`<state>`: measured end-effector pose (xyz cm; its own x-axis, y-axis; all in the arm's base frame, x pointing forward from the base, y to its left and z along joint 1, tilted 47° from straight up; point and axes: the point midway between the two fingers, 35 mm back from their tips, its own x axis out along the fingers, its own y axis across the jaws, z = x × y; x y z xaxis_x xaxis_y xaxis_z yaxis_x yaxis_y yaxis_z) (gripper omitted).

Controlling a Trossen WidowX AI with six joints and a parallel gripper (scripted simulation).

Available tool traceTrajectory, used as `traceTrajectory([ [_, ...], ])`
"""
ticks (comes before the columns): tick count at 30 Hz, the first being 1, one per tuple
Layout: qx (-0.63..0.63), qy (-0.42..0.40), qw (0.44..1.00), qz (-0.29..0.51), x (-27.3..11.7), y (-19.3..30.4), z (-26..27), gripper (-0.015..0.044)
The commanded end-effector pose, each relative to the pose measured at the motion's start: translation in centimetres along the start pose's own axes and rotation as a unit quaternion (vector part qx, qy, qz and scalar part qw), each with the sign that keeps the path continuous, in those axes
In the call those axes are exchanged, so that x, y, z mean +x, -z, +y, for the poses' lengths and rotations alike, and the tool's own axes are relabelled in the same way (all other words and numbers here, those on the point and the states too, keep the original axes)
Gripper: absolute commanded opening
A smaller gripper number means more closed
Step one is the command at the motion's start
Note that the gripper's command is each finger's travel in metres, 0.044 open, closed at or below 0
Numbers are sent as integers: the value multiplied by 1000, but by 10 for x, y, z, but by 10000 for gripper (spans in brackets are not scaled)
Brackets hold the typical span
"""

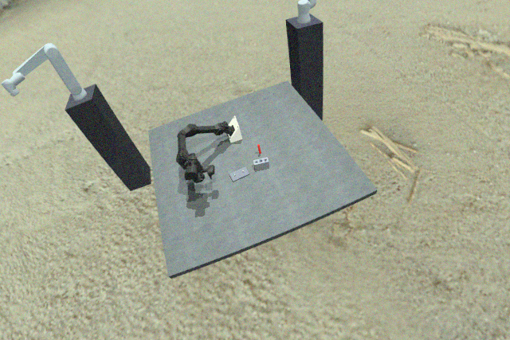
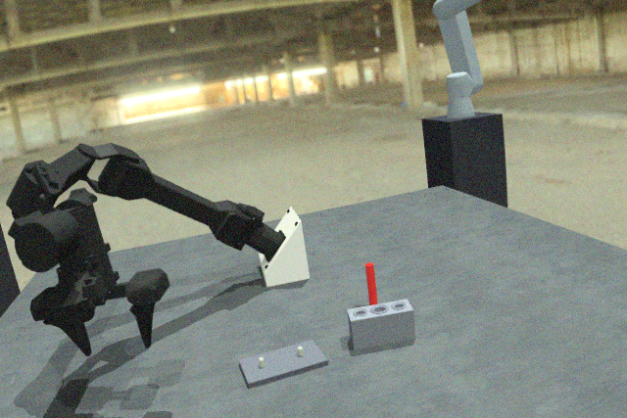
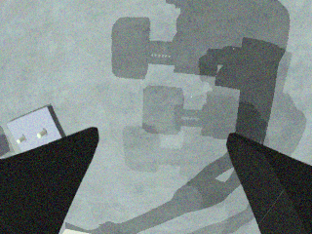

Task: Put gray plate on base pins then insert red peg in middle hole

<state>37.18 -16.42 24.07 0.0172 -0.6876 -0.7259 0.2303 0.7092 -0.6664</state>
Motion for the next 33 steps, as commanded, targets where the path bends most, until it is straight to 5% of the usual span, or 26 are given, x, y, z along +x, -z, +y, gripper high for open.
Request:
traceTrajectory([
  [1, -138, -20, 990, 3, -4, -10, 70, 440],
  [11, -429, -32, 903, 6, -23, 13, 222, 440],
  [22, -707, 2, 707, 23, -40, 99, 363, 440],
  [33, -726, 7, 687, 26, -39, 102, 372, 440],
])
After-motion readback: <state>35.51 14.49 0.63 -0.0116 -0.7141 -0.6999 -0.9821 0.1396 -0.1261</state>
